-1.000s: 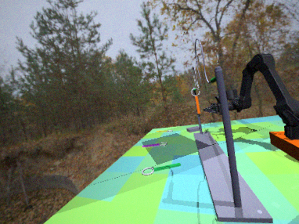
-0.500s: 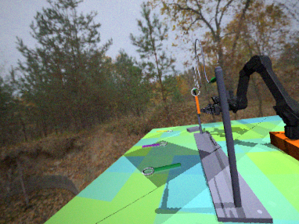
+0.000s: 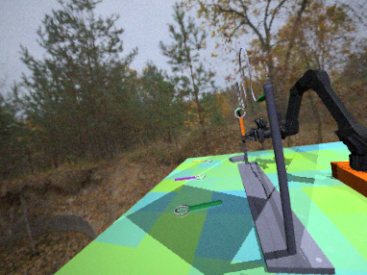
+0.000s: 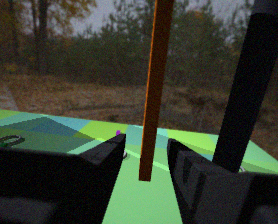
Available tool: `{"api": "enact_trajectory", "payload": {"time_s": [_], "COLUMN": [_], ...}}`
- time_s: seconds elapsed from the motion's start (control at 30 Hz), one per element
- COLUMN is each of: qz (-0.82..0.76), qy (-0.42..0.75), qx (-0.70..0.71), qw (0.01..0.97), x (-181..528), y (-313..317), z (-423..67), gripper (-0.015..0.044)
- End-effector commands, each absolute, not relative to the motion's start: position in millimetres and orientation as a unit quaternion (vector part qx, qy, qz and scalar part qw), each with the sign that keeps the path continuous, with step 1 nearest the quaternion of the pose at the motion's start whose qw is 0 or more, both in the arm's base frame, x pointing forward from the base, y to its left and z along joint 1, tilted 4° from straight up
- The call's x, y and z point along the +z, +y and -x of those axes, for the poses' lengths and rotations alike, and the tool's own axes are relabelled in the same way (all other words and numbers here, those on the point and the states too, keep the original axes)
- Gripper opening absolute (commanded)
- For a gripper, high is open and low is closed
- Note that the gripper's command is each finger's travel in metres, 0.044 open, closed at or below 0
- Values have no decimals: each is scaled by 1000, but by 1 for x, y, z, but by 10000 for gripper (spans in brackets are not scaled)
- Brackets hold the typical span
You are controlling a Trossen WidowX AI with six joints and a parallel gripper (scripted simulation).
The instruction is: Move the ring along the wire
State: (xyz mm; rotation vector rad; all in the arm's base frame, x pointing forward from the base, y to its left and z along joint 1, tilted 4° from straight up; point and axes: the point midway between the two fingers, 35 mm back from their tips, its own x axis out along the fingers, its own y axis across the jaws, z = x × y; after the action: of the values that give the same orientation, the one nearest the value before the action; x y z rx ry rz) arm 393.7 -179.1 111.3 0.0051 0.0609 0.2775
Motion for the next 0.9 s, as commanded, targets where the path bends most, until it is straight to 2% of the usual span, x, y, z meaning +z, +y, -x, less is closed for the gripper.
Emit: {"api": "enact_trajectory", "payload": {"time_s": [0.0,0.87], "qz": [1,0], "qy": [26,25], "qx": [137,137], "qw": [990,990], "x": [115,114], "y": [-179,-174], "z": [-401,-412], "gripper": [160,160]}}
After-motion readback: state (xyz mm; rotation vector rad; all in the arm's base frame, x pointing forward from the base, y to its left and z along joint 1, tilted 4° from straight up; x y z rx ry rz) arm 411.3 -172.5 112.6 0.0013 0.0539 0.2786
